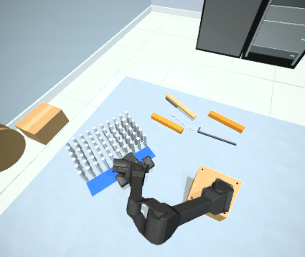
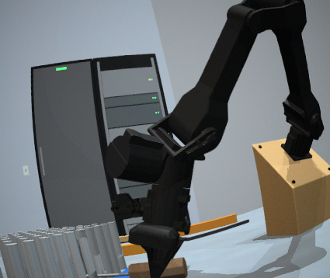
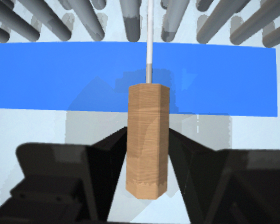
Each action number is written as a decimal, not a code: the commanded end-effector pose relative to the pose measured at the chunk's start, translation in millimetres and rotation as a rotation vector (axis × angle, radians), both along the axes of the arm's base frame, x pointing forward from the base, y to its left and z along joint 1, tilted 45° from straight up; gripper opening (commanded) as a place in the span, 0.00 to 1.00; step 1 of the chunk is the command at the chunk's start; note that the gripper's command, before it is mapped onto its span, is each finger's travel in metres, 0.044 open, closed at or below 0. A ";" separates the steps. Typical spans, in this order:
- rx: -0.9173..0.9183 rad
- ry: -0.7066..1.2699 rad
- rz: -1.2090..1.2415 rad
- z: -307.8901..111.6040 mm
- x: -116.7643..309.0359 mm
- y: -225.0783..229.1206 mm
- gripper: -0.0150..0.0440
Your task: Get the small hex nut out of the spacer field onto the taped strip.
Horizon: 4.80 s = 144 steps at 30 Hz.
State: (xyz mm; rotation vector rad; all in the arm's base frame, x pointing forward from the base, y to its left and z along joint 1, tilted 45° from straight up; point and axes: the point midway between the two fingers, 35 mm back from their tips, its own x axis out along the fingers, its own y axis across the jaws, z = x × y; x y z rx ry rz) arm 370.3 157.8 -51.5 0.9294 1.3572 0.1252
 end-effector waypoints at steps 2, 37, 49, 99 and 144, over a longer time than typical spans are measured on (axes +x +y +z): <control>-0.004 0.002 -0.005 0.4 -4.2 -0.2 0.25; -0.004 0.003 -0.005 7.9 -24.5 5.8 0.25; -0.004 0.004 -0.005 10.4 -31.6 7.9 0.25; -0.003 0.006 -0.005 21.8 -63.2 17.3 0.25; -0.003 0.008 -0.005 32.1 -91.5 25.8 0.25</control>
